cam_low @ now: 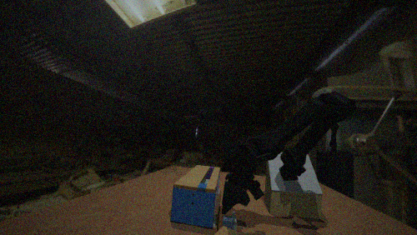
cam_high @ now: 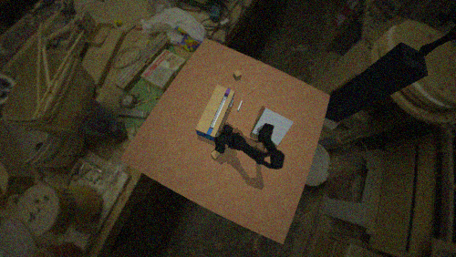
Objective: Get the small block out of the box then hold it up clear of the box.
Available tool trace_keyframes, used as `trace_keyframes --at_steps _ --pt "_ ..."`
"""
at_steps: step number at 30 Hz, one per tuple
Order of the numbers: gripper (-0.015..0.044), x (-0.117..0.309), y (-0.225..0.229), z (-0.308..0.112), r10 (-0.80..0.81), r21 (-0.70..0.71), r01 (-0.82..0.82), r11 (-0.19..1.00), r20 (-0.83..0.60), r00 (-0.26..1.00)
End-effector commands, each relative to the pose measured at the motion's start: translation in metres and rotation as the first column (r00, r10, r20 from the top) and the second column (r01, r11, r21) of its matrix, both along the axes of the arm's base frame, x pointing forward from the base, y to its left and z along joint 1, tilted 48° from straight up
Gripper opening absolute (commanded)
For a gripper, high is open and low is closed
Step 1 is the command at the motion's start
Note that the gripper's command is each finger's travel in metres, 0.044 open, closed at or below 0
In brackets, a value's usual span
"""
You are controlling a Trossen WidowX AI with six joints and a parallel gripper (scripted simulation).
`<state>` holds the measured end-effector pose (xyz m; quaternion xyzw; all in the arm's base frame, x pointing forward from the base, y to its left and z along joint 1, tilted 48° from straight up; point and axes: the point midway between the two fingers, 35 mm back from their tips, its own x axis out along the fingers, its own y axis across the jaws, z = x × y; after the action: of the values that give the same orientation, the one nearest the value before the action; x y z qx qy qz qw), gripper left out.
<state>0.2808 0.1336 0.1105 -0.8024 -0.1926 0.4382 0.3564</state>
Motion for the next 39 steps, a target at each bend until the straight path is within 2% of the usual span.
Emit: trace_keyframes --at_steps 1,32,39 --pt "0.0285 0.000 0.004 -0.011 -0.006 -0.003 0.006 1.000 -0.016 1.000" --pt "0.0285 0.002 0.036 -0.045 -0.007 0.000 0.007 1.000 -0.016 1.000" --pt "0.0101 0.002 0.036 -0.045 -0.007 0.000 0.007 1.000 -0.016 1.000"
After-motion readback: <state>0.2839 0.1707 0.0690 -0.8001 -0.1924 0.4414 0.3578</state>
